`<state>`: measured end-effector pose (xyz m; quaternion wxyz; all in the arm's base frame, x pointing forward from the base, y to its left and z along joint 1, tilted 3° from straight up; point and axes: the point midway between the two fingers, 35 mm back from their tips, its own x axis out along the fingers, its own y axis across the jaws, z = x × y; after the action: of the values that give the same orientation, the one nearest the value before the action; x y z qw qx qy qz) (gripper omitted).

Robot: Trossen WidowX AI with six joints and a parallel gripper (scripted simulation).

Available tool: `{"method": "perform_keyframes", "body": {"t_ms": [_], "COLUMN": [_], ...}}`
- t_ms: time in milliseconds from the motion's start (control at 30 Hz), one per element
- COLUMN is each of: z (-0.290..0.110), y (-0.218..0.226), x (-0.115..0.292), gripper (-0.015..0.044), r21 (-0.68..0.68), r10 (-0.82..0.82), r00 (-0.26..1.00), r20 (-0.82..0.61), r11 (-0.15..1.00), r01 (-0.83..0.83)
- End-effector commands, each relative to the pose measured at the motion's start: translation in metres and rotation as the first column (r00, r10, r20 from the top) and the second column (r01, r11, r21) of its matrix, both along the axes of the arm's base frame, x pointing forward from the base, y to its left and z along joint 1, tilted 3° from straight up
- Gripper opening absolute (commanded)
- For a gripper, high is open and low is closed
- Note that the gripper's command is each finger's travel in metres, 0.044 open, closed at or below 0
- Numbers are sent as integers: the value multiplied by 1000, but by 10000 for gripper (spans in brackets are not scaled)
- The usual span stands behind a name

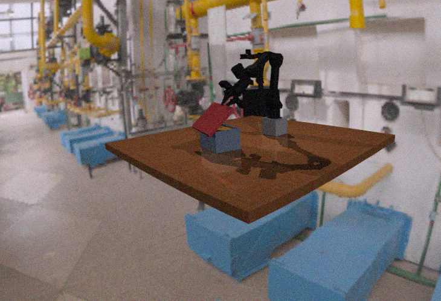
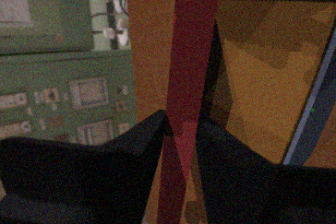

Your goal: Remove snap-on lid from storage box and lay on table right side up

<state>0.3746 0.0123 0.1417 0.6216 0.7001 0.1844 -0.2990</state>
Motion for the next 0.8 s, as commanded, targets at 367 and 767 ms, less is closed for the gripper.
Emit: {"method": "perform_keyframes", "body": {"t_ms": [367, 767], "z": [27, 36], "y": [-1, -1], "x": [3, 3], "gripper": [0, 0], "r21": [1, 1], "r10": [4, 4], "r00": [1000, 1000], "r20": [19, 19], "r11": [1000, 1000], "r01": [-4, -4]}}
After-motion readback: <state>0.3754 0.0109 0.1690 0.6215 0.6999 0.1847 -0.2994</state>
